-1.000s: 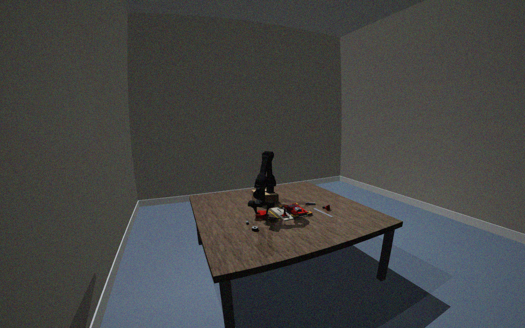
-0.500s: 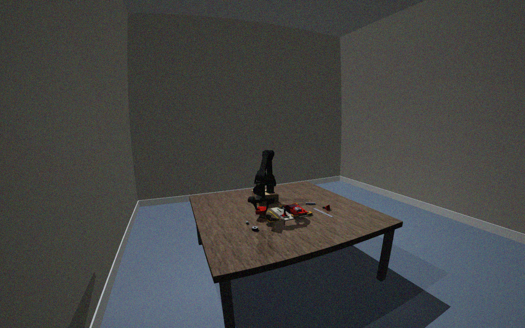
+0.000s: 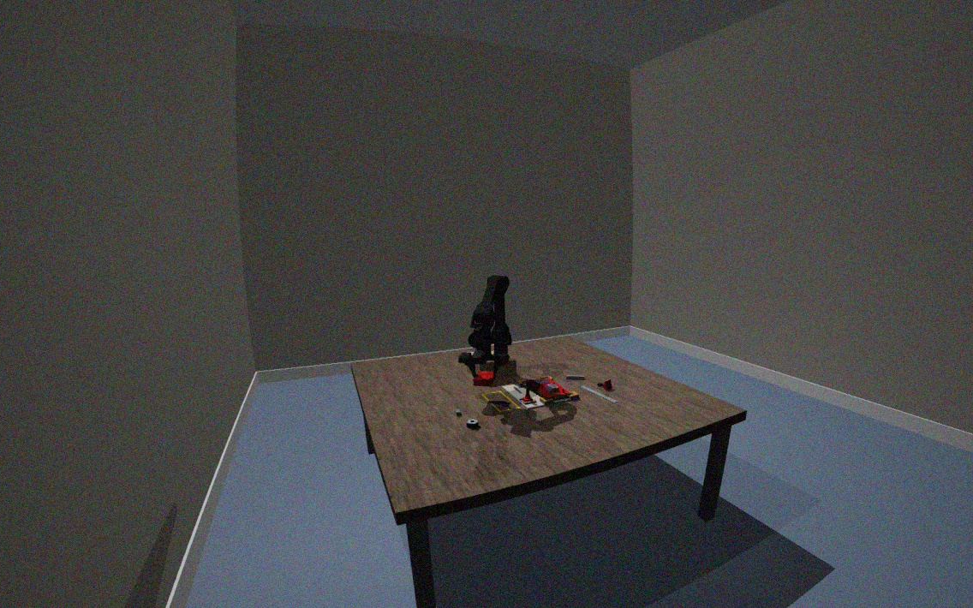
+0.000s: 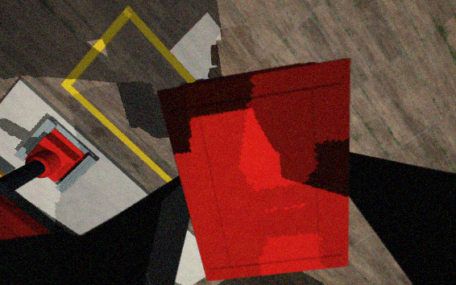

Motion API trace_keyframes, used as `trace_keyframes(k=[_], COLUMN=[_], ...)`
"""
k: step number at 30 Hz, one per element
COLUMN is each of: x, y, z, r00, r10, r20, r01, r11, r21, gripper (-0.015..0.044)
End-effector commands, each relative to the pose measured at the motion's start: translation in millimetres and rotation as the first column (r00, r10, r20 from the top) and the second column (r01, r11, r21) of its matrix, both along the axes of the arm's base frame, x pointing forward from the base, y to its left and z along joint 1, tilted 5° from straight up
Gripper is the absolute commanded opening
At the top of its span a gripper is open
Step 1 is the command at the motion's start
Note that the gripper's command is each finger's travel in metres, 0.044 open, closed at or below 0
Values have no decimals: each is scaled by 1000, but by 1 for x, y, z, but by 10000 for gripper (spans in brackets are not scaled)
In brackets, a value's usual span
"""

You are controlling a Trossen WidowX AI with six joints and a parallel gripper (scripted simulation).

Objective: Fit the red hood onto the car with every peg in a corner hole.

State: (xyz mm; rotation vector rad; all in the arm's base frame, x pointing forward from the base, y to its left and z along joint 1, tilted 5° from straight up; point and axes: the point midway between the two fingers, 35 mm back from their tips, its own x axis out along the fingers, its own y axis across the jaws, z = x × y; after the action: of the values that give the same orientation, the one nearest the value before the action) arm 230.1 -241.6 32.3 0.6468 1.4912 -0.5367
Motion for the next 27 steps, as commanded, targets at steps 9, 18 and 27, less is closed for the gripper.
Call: trace_keyframes(k=[9, 18, 27], x=[2, 26, 51], y=[2, 29, 59], z=[11, 14, 18], r00=[1000, 996, 988], r10=[8, 87, 155], r20=[1, 7, 13], r01=[-8, -87, -155], r11=[1000, 996, 988], r21=[0, 5, -1], gripper=[0, 0, 0])
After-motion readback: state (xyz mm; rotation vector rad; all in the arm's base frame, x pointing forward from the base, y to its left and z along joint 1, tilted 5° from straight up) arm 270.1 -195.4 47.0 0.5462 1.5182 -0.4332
